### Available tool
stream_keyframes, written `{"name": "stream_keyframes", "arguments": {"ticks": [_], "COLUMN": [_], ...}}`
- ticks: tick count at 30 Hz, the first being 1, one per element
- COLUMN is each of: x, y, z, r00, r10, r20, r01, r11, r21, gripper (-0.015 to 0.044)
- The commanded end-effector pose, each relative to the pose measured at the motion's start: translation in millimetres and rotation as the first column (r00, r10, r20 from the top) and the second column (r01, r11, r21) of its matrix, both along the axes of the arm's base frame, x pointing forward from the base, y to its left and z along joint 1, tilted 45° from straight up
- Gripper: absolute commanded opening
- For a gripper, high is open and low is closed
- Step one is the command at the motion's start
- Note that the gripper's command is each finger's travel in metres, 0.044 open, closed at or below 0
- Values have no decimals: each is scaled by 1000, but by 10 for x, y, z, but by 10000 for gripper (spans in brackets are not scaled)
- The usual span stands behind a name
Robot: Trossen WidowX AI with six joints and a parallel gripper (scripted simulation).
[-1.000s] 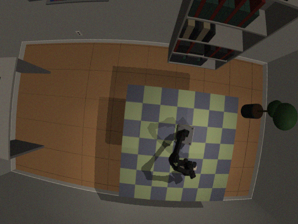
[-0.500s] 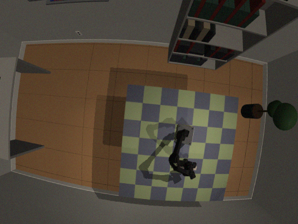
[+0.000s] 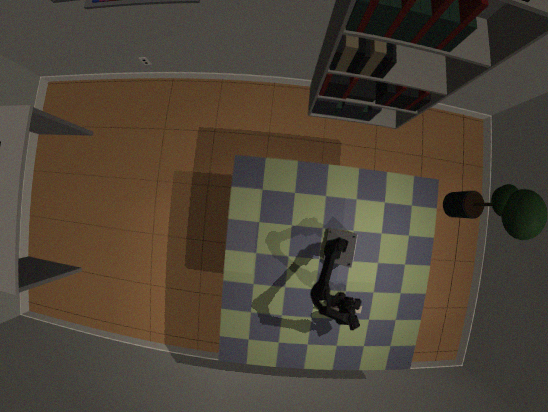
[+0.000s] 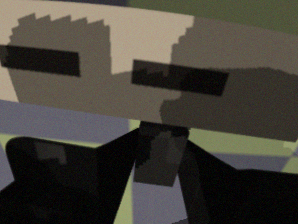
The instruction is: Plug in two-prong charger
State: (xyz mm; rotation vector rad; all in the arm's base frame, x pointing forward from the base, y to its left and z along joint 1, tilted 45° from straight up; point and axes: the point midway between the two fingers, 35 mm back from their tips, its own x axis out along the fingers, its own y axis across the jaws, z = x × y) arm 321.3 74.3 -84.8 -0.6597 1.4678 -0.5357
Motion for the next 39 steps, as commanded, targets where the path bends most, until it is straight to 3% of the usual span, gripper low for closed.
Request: {"name": "stream_keyframes", "arguments": {"ticks": [1, 39], "x": [46, 197], "y": [-3, -2], "z": [-2, -11], "r00": [1000, 1000], "r10": [2, 2], "r20": [5, 6], "r01": [-2, -2], "r11": [1000, 1000], "r21": [-2, -2], "gripper": [0, 0]}}
